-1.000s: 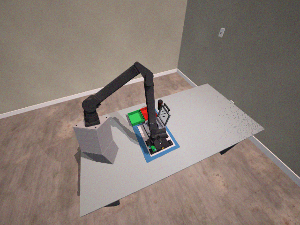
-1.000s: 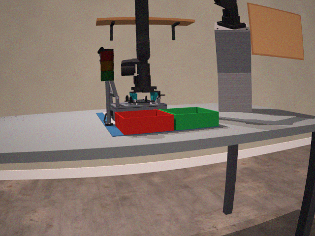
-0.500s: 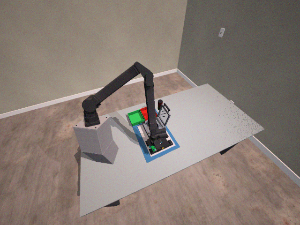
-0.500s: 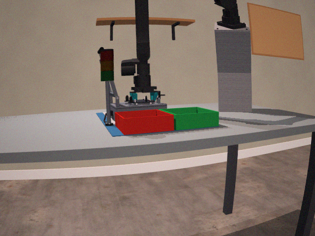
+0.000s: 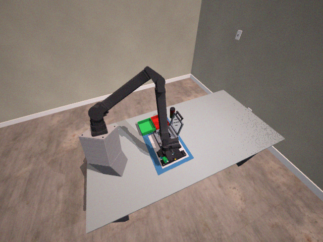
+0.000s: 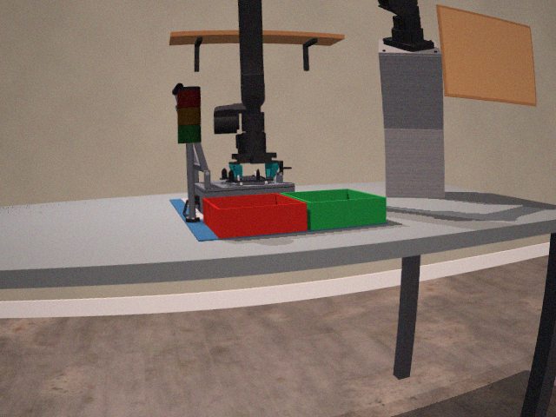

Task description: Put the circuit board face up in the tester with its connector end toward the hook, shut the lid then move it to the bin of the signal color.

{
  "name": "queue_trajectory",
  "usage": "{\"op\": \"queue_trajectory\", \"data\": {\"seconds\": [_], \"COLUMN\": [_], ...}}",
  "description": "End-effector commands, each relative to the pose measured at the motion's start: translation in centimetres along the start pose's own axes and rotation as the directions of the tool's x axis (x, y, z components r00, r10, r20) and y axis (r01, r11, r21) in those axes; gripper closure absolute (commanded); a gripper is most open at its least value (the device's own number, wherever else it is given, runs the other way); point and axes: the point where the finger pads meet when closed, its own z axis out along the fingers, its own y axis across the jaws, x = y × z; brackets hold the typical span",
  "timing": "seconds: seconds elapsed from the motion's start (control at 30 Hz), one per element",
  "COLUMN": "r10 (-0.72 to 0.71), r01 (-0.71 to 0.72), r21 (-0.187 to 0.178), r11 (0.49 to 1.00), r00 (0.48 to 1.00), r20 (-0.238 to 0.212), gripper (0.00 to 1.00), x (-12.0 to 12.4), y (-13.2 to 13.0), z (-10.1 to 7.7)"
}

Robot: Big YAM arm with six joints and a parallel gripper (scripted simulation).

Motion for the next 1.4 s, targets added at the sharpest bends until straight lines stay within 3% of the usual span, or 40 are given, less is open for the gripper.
{"op": "queue_trajectory", "data": {"seconds": [0.0,0.7,0.87,1.37], "r10": [0.002,0.006,0.005,0.002], "r01": [-0.002,-0.006,-0.005,-0.001], "r21": [0.0,0.006,-0.015,-0.014], "r11": [1.0,1.0,1.0,1.0], "r00": [1.0,1.0,1.0,1.0], "r20": [0.005,0.005,0.012,0.01], "gripper": [0.28,0.28,0.28,0.28], "x": [-0.2,-0.3,-0.8,-0.6], "y": [-0.4,-0.7,0.6,0.6], "z": [0.6,0.4,-1.6,-3.4]}}
